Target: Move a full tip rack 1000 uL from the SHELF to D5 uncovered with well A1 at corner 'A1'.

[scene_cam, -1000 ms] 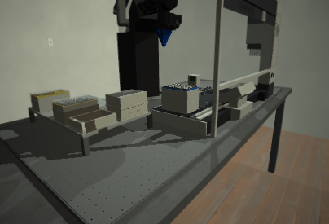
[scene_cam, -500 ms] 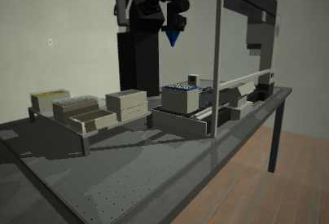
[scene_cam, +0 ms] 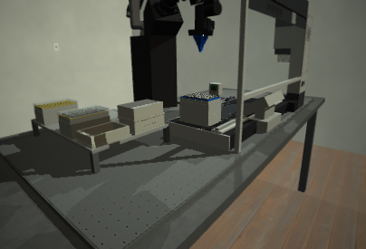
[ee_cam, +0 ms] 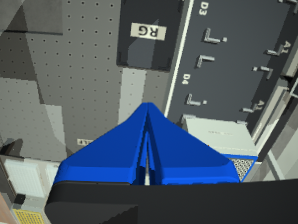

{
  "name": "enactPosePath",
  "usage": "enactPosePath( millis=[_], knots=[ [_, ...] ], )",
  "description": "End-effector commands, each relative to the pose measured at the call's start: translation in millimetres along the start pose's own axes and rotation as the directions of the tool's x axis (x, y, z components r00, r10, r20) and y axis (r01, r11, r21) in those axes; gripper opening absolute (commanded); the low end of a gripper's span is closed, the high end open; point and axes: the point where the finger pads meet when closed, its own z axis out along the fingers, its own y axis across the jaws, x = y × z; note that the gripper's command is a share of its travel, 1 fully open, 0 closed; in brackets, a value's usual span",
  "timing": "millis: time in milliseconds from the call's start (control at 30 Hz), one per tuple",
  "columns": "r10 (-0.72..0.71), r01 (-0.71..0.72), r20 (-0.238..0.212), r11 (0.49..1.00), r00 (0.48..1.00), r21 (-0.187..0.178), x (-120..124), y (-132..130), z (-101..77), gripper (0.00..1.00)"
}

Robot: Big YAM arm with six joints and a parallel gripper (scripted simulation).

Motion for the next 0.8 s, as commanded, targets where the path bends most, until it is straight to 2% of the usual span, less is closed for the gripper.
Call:
enactPosePath(
  millis=[0, 67, 567, 633, 767],
  knots=[
    [0.046, -0.046, 0.026, 0.999, 0.999, 0.01, -20.5, -3.3, 0.1, 0.0],
    [0.046, -0.046, 0.026, 0.999, 0.999, 0.01, -20.5, -3.3, 0.1, 0.0],
    [0.048, -0.049, 0.029, 0.999, 0.998, 0.015, -96.4, -15.6, -2.0, 0.0],
    [0.048, -0.049, 0.029, 0.999, 0.998, 0.015, -96.4, -15.6, -2.0, 0.0],
    [0.043, -0.043, 0.029, 0.999, 0.999, 0.009, -116.6, -16.2, -2.7, 0.0]
  ],
)
